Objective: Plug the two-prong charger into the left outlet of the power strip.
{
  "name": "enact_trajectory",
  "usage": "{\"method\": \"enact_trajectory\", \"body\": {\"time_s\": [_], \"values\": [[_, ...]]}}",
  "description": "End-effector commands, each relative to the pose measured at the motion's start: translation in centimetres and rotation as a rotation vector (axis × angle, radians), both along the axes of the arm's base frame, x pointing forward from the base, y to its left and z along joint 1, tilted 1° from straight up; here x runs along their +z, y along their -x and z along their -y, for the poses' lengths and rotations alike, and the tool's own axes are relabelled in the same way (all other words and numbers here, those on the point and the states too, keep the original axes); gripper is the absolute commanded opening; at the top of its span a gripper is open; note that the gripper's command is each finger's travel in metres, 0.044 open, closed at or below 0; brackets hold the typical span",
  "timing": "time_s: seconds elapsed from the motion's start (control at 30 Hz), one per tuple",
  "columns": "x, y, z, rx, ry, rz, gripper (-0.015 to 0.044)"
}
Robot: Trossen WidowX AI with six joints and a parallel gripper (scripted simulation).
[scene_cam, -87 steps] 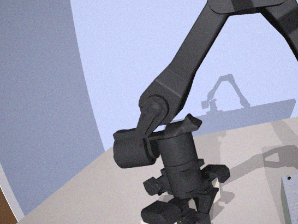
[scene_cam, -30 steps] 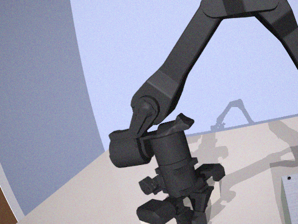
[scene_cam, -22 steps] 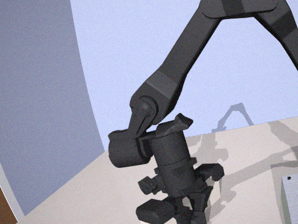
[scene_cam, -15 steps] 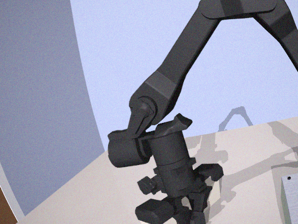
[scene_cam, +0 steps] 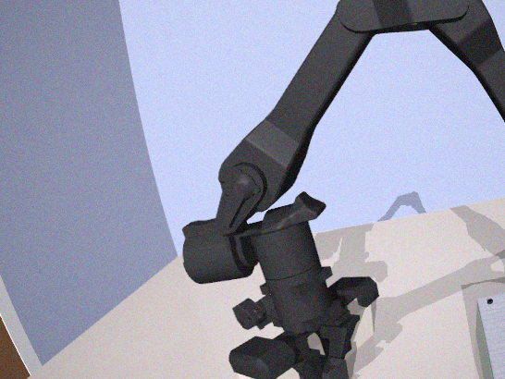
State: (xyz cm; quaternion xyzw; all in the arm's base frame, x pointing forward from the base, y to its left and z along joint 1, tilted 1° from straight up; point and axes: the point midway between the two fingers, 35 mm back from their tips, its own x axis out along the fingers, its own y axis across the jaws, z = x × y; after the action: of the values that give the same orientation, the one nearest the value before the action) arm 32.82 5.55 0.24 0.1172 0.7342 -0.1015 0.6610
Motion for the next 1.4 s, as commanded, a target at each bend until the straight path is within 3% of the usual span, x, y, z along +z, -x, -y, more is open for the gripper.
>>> {"method": "enact_trajectory", "body": {"time_s": [0.0,1.07,1.37], "values": [[-0.08,-0.84,0.19,-0.002,0.005,0.034,0.0],[-0.02,0.02,0.01,0.0,-0.001,0.006,0.0],[-0.02,0.02,0.01,0.0,-0.001,0.006,0.0236]]}}
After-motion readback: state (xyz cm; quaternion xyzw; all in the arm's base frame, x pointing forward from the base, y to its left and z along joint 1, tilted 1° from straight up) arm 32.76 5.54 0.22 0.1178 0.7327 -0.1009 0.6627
